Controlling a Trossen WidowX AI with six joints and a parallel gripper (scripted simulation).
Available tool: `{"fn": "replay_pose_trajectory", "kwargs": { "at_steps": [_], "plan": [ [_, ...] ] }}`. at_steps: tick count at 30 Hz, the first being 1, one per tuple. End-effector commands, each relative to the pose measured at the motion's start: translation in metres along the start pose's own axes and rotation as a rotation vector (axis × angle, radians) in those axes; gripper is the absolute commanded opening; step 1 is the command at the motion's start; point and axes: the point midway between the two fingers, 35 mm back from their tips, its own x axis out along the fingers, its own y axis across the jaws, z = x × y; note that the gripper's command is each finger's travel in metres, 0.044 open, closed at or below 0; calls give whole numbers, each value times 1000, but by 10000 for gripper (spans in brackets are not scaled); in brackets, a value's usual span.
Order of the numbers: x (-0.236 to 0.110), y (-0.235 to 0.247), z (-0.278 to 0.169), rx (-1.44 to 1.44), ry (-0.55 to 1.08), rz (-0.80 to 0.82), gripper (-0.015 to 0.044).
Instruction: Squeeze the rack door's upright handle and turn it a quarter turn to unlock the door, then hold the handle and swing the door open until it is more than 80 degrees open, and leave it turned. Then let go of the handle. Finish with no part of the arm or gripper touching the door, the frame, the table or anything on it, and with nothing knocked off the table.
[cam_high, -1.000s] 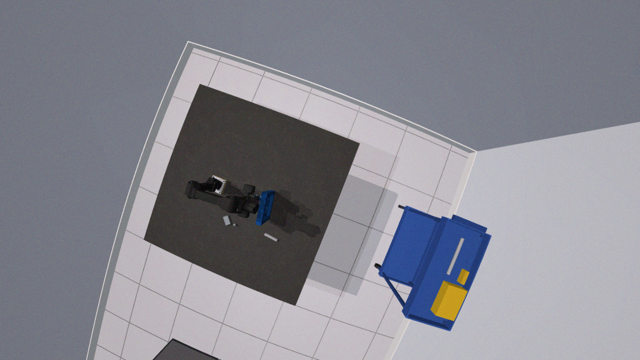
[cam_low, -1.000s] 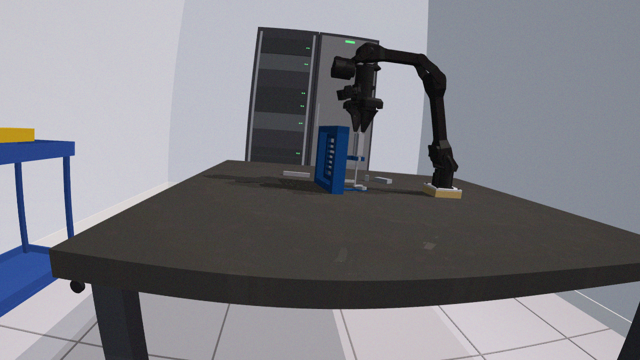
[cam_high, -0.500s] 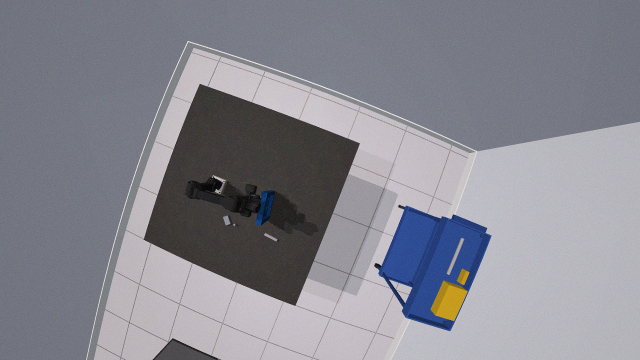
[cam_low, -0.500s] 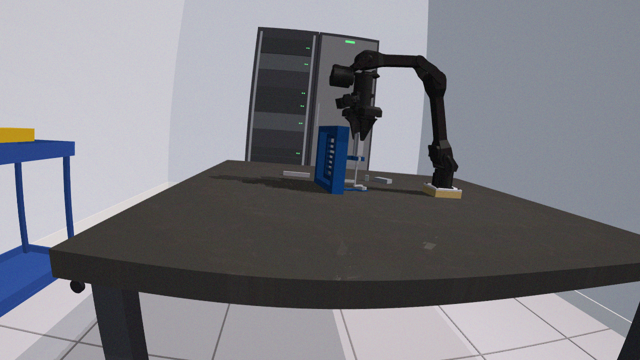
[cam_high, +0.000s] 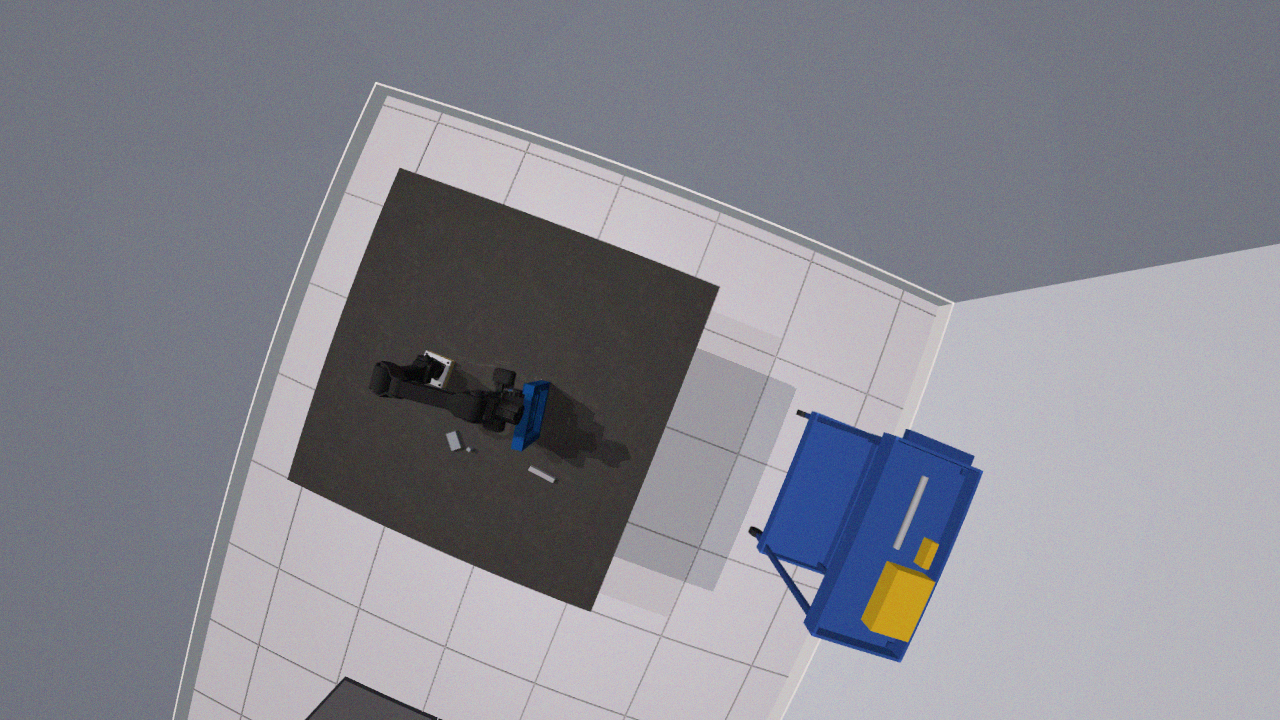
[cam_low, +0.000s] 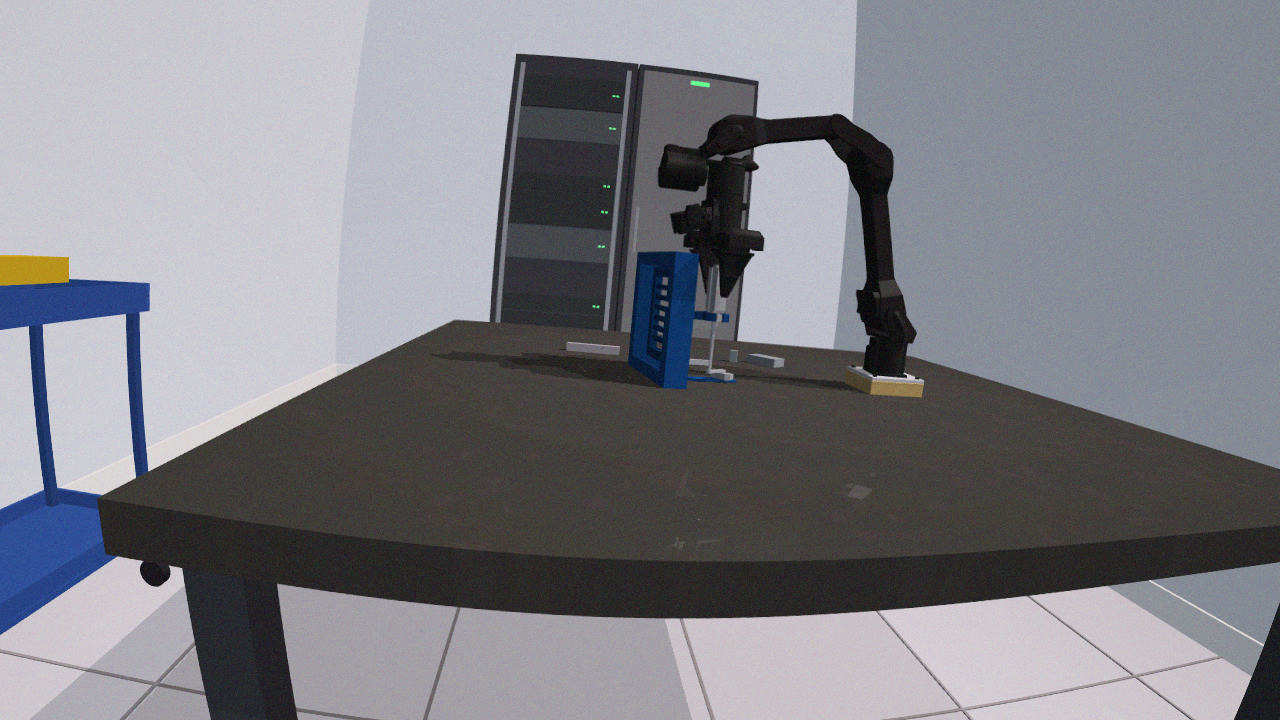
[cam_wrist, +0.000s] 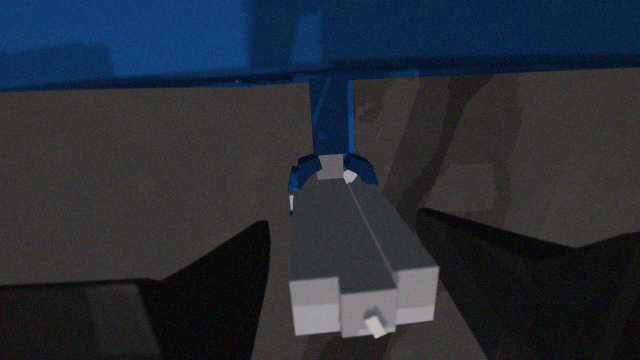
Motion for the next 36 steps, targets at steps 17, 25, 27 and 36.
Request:
{"fn": "replay_pose_trajectory", "kwargs": {
  "at_steps": [17, 25, 27, 36],
  "plan": [
    [2, 1, 0, -5, -4, 5, 41],
    [2, 1, 0, -78, -4, 5, 26],
    [2, 1, 0, -177, -5, 4, 26],
    [2, 1, 0, -620, -5, 3, 26]
  ]
}}
